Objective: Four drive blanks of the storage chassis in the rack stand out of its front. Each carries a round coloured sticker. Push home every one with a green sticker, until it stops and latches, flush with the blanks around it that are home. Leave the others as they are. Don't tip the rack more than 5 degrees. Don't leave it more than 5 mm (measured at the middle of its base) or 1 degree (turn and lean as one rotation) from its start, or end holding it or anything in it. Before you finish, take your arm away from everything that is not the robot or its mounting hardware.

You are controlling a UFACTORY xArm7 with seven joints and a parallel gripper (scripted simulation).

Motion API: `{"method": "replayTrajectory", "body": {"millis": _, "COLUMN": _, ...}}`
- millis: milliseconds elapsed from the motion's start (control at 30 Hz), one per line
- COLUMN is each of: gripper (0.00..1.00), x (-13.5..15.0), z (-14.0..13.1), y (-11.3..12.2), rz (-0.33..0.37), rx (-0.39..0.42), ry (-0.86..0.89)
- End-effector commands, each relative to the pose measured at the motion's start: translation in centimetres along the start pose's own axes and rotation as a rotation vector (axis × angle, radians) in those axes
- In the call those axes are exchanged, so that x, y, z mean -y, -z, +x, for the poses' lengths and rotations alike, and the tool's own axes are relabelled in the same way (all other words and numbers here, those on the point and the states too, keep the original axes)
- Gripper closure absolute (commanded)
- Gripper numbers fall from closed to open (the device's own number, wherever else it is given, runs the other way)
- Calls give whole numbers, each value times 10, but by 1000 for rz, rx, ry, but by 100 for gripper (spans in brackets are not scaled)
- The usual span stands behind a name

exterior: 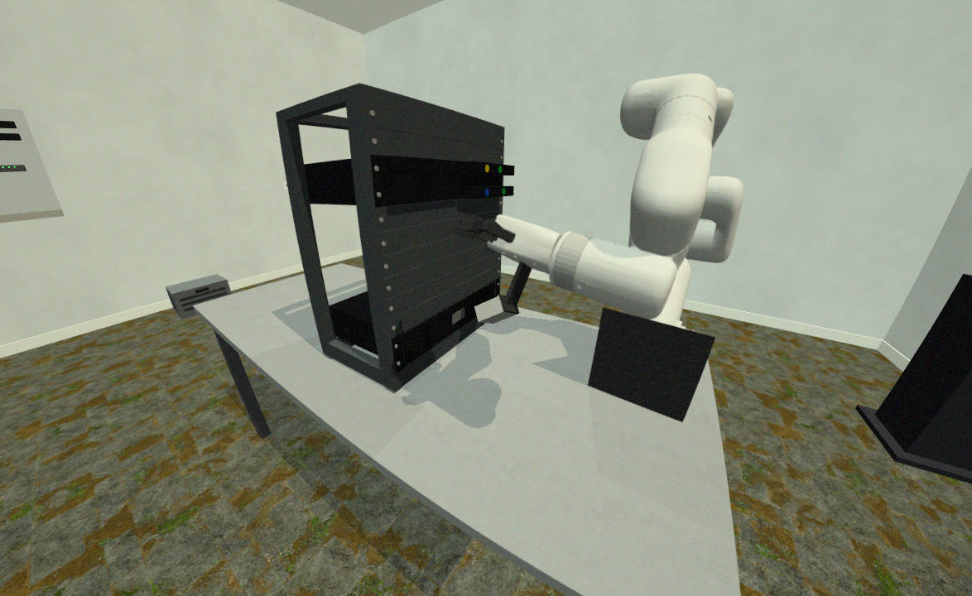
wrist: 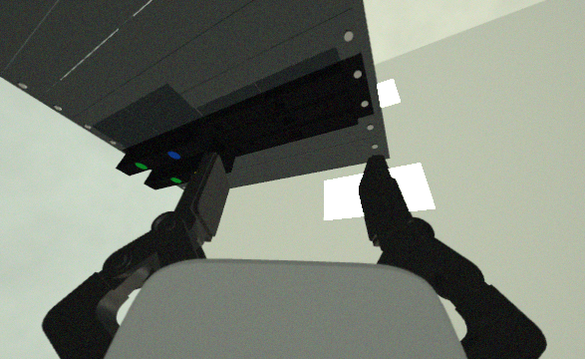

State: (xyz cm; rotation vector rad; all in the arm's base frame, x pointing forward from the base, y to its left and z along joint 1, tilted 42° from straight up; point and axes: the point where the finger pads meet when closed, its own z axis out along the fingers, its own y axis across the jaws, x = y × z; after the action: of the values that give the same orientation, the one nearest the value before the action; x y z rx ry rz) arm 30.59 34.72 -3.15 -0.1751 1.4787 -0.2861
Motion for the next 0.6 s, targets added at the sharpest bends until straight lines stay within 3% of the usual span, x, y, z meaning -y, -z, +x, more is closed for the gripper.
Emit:
{"method": "replayTrajectory", "body": {"millis": 0, "gripper": 0, "x": -9, "z": -1, "y": -3, "rz": -68, "rx": 5, "ry": 43}}
{"method": "replayTrajectory", "body": {"millis": 333, "gripper": 0, "x": -33, "z": 2, "y": -2, "rz": -317, "rx": 47, "ry": 307}}
{"method": "replayTrajectory", "body": {"millis": 500, "gripper": 0, "x": -37, "z": 2, "y": -1, "rz": -407, "rx": 68, "ry": 443}}
{"method": "replayTrajectory", "body": {"millis": 567, "gripper": 0, "x": -37, "z": 2, "y": -1, "rz": -407, "rx": 68, "ry": 443}}
